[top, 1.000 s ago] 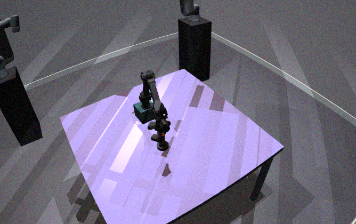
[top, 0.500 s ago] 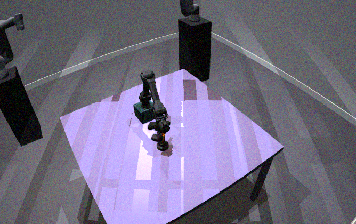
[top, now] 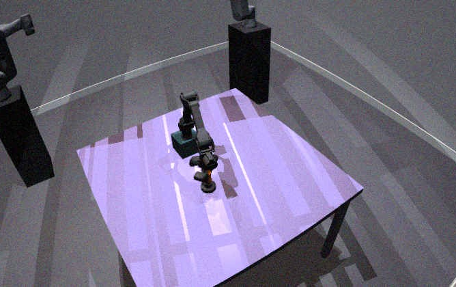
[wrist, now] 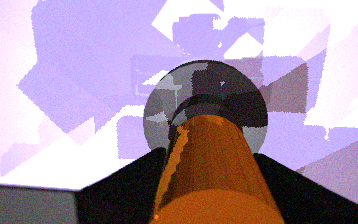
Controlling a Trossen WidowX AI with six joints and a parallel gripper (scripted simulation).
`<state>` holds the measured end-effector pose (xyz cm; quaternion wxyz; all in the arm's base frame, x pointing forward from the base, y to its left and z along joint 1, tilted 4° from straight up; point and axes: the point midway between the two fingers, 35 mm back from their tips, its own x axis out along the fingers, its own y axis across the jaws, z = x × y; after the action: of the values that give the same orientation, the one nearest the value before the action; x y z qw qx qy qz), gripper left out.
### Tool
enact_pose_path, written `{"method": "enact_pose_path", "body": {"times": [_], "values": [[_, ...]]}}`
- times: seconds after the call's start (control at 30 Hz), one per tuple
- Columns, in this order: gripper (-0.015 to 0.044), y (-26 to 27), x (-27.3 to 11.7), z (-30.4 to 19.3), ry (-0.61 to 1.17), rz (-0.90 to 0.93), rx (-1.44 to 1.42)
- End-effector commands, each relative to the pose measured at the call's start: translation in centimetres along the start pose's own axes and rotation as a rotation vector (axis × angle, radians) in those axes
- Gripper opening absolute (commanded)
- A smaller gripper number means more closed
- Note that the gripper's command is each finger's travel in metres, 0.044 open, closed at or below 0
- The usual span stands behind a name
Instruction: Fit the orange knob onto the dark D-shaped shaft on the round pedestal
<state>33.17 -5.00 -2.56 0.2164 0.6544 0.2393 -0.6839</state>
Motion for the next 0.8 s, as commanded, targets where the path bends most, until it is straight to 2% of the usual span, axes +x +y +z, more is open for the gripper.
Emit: {"method": "enact_pose_path", "body": {"times": [0.0, 0.77], "values": [[0.0000, -0.02, -0.19, -0.03, 0.003, 0.001, 0.019], [0.0000, 0.40, -0.22, -0.46, 0.003, 0.001, 0.095]]}}
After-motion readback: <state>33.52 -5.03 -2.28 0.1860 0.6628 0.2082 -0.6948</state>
